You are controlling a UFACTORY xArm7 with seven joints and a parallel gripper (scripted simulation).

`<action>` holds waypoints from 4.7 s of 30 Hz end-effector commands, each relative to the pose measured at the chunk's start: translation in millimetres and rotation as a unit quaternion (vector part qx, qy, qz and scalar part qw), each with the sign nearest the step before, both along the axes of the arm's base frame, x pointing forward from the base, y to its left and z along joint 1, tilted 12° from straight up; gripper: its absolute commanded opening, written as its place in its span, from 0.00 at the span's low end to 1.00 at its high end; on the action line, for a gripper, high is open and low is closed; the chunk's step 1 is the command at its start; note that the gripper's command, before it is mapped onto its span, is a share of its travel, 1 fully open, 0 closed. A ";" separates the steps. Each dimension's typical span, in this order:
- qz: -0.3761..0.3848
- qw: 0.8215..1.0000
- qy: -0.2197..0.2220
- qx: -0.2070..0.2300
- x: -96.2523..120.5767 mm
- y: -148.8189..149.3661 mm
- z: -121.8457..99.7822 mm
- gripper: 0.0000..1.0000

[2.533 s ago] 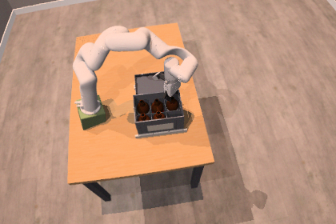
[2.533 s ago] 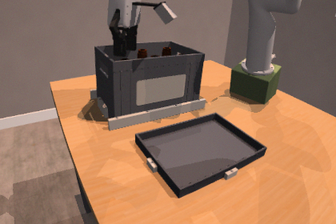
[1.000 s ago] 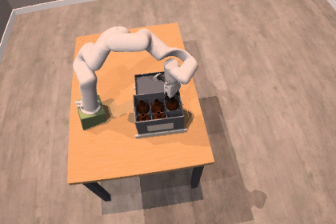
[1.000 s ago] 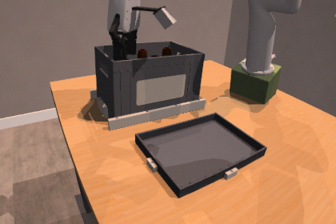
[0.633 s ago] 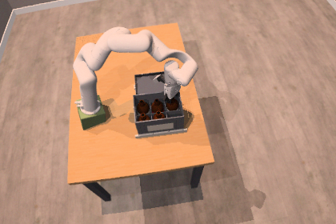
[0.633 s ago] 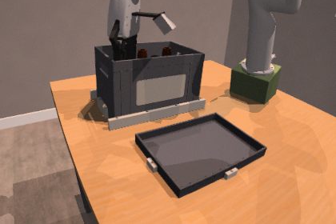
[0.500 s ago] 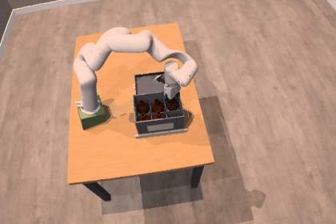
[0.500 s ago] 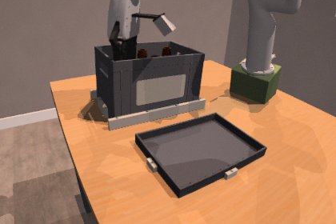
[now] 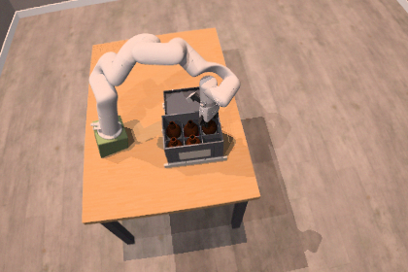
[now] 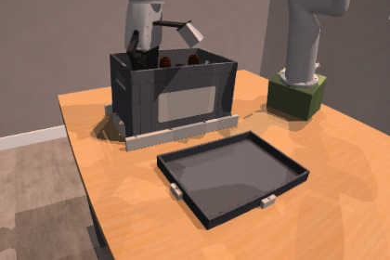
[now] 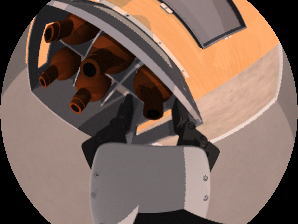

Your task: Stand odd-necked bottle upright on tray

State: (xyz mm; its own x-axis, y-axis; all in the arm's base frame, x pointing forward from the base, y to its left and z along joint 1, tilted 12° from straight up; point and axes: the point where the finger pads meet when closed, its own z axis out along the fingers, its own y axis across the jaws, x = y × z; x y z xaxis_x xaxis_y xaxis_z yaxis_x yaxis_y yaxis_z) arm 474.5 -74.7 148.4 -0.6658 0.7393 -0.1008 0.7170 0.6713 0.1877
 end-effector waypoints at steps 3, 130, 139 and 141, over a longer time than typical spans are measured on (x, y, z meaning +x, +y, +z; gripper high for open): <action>0.000 1.000 -0.002 0.000 1.0 -0.5 0.2 0.65; 0.000 1.000 -0.002 0.000 -13.1 -4.0 66.0 0.65; 0.000 1.000 -0.002 0.000 -16.0 -4.8 79.3 0.65; 0.000 1.000 -0.002 0.000 -16.4 -4.9 81.1 0.65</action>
